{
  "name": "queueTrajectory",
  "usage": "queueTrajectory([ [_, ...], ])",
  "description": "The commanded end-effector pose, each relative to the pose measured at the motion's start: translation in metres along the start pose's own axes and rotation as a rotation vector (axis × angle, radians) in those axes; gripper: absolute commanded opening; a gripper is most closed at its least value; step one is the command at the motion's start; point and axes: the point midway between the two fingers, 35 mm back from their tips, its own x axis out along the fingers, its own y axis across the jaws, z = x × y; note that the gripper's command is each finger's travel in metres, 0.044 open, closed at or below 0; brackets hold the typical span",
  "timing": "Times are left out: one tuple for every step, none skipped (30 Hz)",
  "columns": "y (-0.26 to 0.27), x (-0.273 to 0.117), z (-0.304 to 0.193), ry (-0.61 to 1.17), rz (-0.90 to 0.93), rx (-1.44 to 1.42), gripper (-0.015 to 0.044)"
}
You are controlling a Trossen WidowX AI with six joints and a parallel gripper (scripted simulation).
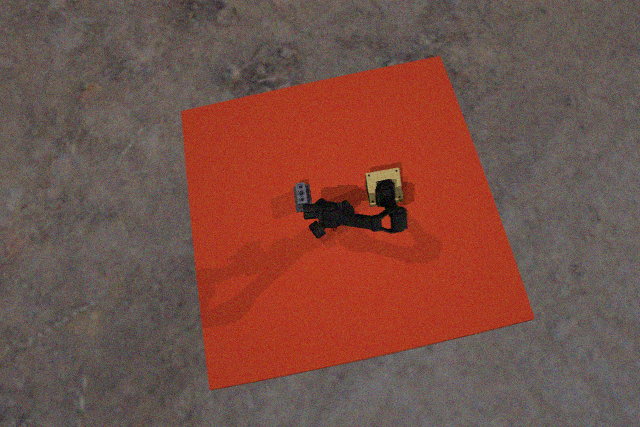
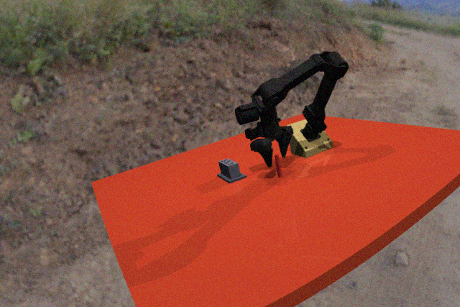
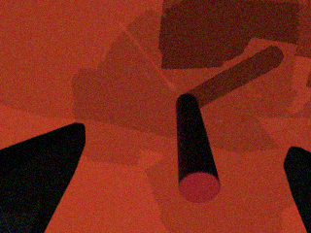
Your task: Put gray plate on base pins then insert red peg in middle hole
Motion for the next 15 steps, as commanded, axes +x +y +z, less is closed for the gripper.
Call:
queueTrajectory([
  [-0.0022,0.0085,-0.0012,0.009,-0.001,0.007,0.0440],
  [-0.0023,0.0101,-0.0013,0.009,-0.001,0.007,0.0440],
  [-0.0025,0.0117,-0.0014,0.010,-0.001,0.007,0.0440],
  [-0.0026,0.0130,-0.0016,0.010,0.000,0.007,0.0440],
  [-0.0026,0.0137,-0.0016,0.010,0.000,0.007,0.0440],
  [-0.0027,0.0140,-0.0017,0.010,0.000,0.007,0.0440],
  [-0.0027,0.0140,-0.0017,0.010,0.000,0.007,0.0414],
  [-0.0027,0.0140,-0.0017,0.010,0.000,0.007,0.0387],
  [-0.0027,0.0140,-0.0017,0.010,0.000,0.007,0.0361],
  [-0.0027,0.0140,-0.0017,0.010,0.000,0.007,0.0335],
  [-0.0027,0.0140,-0.0017,0.010,0.000,0.007,0.0309],
  [-0.0027,0.0140,-0.0017,0.010,0.000,0.007,0.0282],
  [-0.0027,0.0140,-0.0017,0.010,0.000,0.007,0.0256],
  [-0.0027,0.0140,-0.0017,0.010,0.000,0.007,0.0230],
  [-0.0027,0.0140,-0.0017,0.010,0.000,0.007,0.0204],
])
